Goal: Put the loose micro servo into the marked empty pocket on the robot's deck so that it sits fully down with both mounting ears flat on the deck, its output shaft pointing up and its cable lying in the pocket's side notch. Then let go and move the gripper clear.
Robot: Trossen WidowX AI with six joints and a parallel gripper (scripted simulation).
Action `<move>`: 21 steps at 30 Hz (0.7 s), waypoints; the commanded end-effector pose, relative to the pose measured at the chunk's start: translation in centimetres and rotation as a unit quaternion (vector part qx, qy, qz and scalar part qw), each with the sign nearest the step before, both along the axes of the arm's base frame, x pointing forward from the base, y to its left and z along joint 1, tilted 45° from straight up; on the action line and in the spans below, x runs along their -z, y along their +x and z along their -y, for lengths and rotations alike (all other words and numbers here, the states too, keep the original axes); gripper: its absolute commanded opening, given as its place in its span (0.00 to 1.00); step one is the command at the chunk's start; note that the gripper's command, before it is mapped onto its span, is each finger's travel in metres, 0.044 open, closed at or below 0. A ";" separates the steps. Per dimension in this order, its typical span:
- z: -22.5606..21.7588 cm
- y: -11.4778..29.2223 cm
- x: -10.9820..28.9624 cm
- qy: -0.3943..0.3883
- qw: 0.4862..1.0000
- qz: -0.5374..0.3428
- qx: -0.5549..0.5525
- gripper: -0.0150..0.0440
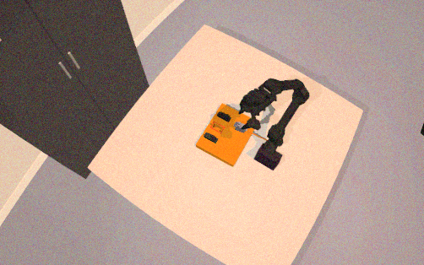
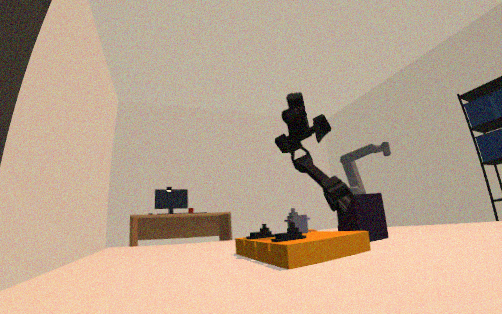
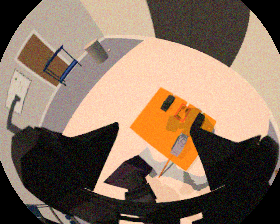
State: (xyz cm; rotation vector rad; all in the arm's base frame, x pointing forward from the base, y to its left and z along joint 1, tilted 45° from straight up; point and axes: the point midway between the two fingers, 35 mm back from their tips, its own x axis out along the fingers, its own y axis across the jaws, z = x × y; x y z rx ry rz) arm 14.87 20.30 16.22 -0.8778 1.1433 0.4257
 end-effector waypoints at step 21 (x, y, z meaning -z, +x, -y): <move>14.2 3.5 7.0 -0.223 0.925 0.004 0.308 1.00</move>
